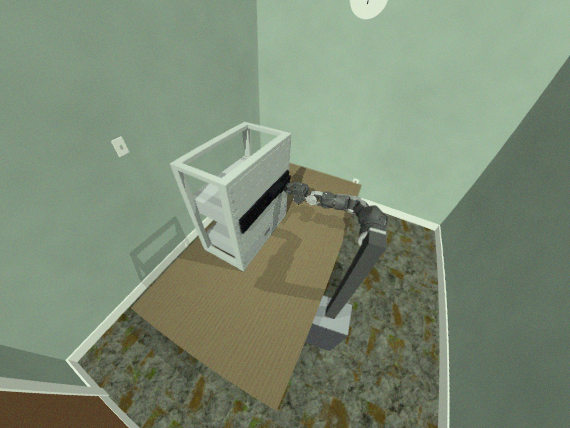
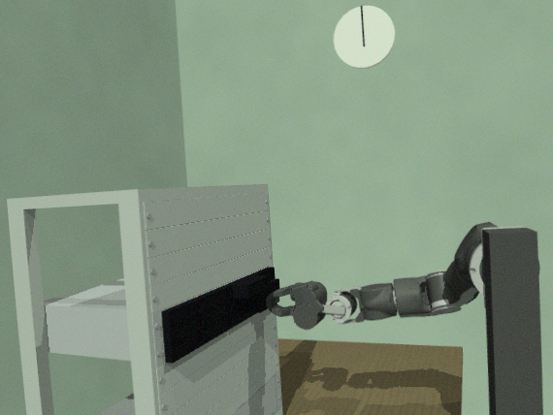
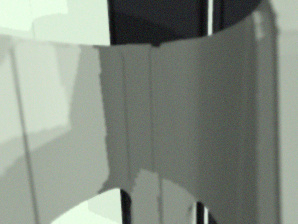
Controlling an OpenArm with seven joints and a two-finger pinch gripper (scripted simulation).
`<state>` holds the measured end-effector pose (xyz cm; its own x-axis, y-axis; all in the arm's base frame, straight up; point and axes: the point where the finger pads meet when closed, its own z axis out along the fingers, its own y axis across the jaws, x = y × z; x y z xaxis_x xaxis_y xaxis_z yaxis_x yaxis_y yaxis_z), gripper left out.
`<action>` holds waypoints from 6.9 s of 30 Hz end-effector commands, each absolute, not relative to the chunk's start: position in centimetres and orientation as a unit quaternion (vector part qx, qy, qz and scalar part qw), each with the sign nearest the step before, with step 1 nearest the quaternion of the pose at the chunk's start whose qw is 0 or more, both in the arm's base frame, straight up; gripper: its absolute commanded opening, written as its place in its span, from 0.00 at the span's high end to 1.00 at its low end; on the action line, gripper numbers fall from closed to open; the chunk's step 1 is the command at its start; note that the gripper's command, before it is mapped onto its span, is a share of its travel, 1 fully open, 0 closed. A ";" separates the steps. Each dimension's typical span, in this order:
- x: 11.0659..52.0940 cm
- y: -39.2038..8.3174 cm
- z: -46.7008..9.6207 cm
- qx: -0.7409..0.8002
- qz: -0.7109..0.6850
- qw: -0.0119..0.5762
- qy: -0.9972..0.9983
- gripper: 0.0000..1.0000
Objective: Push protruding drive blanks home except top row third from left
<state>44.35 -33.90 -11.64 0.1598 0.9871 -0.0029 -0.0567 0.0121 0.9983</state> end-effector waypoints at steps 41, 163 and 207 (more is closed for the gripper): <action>45.1 -33.4 -13.4 0.538 0.461 0.534 0.461 1.00; 34.8 -31.7 -13.0 0.536 0.463 0.535 0.461 1.00; 34.6 -32.5 -8.8 0.536 0.463 0.535 0.461 1.00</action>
